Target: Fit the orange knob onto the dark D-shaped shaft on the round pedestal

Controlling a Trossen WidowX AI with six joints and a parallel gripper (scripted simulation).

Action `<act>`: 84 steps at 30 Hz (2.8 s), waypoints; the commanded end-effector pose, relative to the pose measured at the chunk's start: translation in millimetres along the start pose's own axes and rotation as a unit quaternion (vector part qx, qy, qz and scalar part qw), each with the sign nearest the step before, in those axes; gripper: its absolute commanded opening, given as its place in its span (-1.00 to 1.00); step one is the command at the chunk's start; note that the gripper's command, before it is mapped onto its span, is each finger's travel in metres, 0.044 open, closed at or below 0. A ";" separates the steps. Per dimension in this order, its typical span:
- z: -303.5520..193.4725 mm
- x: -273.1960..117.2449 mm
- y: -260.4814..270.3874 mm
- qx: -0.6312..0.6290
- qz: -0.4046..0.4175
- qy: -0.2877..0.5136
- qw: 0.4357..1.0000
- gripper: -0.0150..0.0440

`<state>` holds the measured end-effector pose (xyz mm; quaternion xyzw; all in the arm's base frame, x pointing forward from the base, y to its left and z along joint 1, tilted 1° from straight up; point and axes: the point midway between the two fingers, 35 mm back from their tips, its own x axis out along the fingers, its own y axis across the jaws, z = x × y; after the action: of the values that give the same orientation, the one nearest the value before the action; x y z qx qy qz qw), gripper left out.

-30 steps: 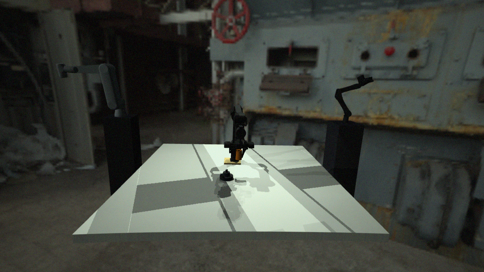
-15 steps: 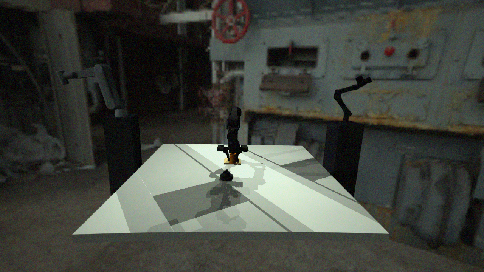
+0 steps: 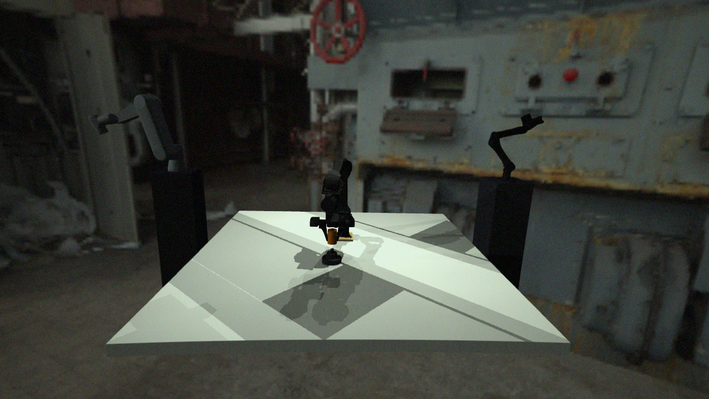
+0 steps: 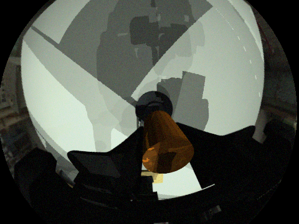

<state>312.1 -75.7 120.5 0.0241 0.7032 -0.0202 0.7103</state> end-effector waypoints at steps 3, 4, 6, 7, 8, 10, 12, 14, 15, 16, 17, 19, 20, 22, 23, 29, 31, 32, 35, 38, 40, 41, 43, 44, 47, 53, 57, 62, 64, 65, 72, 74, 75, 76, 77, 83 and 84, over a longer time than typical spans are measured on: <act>0.3 11.5 -0.9 -0.004 -0.001 0.001 1.000 -0.49; 0.3 14.1 -0.9 -0.004 -0.001 0.001 1.000 -0.49; 0.2 19.5 -0.9 -0.004 -0.001 0.001 1.000 -0.49; 0.1 22.2 -0.9 -0.004 -0.001 0.001 1.000 -0.49; 0.0 24.2 -0.9 -0.004 -0.001 0.001 1.000 -0.49; -0.1 25.8 -0.8 -0.004 -0.001 0.001 1.000 -0.49; 0.0 25.5 -0.8 -0.004 -0.001 0.001 1.000 -0.49; 0.4 22.9 -1.2 -0.002 -0.001 0.001 1.000 -0.49; 0.7 22.1 -1.5 -0.001 -0.001 0.001 1.000 -0.49; 0.7 22.1 -1.6 -0.001 -0.001 0.001 1.000 -0.49; 0.8 22.1 -1.7 -0.001 -0.001 0.001 1.000 -0.49; 1.2 21.9 -1.8 -0.001 -0.001 0.001 1.000 -0.49; 1.5 21.7 -1.9 -0.001 -0.001 0.001 1.000 -0.49; 2.1 21.2 -1.9 -0.001 -0.001 0.001 1.000 -0.49; 2.4 21.0 -1.9 -0.001 -0.001 0.001 1.000 -0.49; 3.7 21.3 -2.0 -0.001 -0.001 0.001 1.000 -0.49; 3.7 24.6 -1.8 -0.001 -0.001 0.001 1.000 -0.49; 3.4 24.8 -1.8 -0.001 -0.001 0.001 1.000 -0.49; 4.3 25.5 -1.9 -0.001 -0.001 0.001 1.000 -0.49; 4.1 25.1 -1.9 -0.001 -0.001 0.001 1.000 -0.49; 3.5 25.1 -1.8 -0.001 -0.001 0.001 1.000 -0.49; 3.2 25.6 -1.7 -0.001 -0.001 0.001 1.000 -0.49; 2.6 25.6 -1.6 -0.001 -0.001 0.001 1.000 -0.49; 2.6 25.6 -1.6 -0.001 -0.001 0.001 1.000 -0.49; 2.6 25.6 -1.6 -0.001 -0.001 0.001 1.000 -0.49; 0.2 21.1 -1.2 -0.001 -0.001 0.001 1.000 -0.49; -0.8 20.3 -1.1 -0.044 -0.001 0.001 0.999 -0.49; -1.7 19.3 -1.2 -0.106 -0.001 0.002 0.994 -0.49; -1.2 19.5 -1.3 -0.106 -0.001 0.002 0.994 -0.49; -0.9 19.7 -1.3 -0.106 -0.001 0.002 0.994 -0.49; 1.2 21.4 -1.5 -0.106 -0.001 0.001 0.994 -0.49; 2.0 21.9 -1.6 -0.106 -0.001 0.001 0.994 -0.49; 2.5 22.1 -1.6 -0.106 -0.001 0.001 0.994 -0.49; 2.7 22.4 -1.6 -0.106 -0.001 0.001 0.994 -0.49; 2.8 22.6 -1.6 -0.106 -0.001 0.001 0.994 -0.49; 3.0 25.7 -1.7 -0.106 -0.001 0.001 0.994 -0.49; 3.1 25.0 -1.7 -0.106 -0.001 0.001 0.994 -0.49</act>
<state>314.6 -77.0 95.8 -0.0491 0.7028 0.0530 0.7077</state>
